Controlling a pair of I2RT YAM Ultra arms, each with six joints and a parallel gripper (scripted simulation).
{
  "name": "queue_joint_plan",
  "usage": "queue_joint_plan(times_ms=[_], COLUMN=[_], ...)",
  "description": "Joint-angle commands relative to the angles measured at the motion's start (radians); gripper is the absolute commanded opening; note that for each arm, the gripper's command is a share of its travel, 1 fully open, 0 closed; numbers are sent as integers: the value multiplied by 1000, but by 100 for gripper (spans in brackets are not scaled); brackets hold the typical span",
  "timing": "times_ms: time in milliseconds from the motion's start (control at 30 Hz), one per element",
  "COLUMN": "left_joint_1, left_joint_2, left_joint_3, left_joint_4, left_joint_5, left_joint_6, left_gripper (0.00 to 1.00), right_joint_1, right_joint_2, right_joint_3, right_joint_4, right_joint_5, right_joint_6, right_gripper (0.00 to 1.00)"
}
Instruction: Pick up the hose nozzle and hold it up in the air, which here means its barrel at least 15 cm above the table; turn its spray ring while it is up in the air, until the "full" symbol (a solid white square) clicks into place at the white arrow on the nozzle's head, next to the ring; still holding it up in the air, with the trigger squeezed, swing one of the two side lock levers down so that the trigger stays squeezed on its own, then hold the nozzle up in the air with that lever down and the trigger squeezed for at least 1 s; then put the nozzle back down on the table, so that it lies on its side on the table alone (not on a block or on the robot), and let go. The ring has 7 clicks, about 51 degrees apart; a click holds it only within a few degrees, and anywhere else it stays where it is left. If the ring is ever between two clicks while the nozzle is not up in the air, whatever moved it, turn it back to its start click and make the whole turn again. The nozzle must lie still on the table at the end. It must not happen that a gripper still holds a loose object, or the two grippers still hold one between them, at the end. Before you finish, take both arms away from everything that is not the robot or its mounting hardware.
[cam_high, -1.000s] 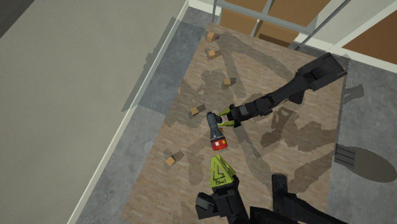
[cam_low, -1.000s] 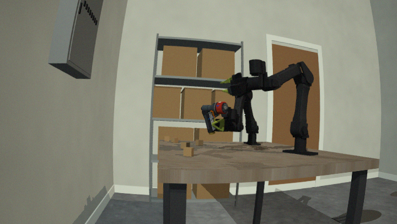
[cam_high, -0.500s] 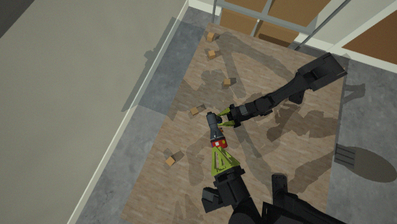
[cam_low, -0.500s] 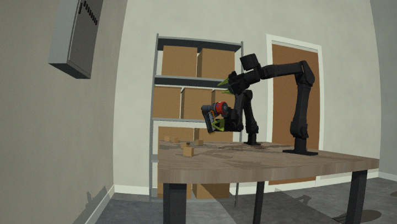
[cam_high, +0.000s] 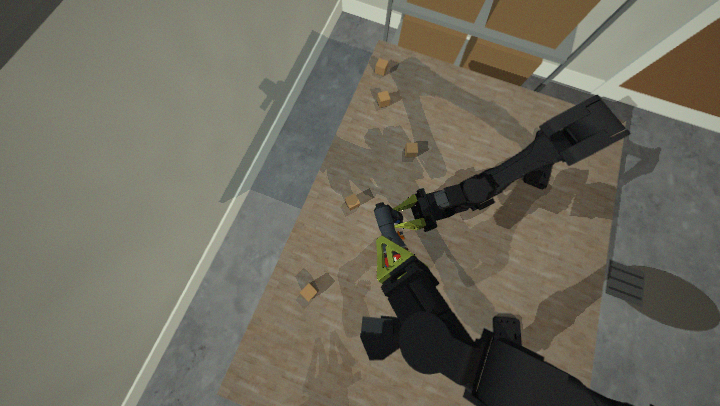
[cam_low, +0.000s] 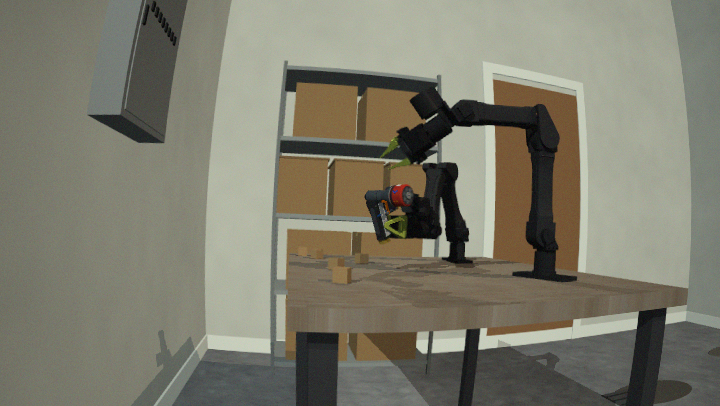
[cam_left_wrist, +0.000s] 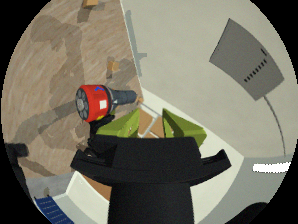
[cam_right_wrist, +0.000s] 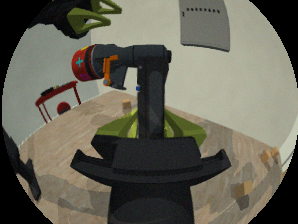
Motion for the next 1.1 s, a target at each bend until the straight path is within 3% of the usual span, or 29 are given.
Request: queue_joint_plan(times_ms=[0,200,267,367,467,667,700,767,1067], left_joint_1=[-64,-106,-148,-166,-226,-298,-271,-271,-318], left_joint_2=[20,59,83,108,135,192,196,196,222], left_joint_3=[125,210,251,300,335,423,392,392,469], left_joint_4=[-166,-233,-337,-355,-473,-593,-506,-506,-604], left_joint_5=[-156,-203,-299,-314,-427,-539,-434,-434,-541], left_joint_6=[108,132,197,188,268,315,253,253,297], left_gripper=[37,37,37,37,37,37,37,37,37], right_joint_1=[-9,-9,-9,-9,-9,-9,-9,-9,-9], right_joint_2=[-56,-56,-56,-56,-56,-56,-56,-56,-56], right_joint_3=[40,40,40,40,40,40,40,40,40], right_joint_4=[81,81,81,81,81,81,81,81,81], right_joint_5=[1,1,1,1,1,1,1,1,1], right_joint_6=[6,6,6,6,6,6,6,6,6], right_gripper=[35,35,35,35,35,35,35,35,35])
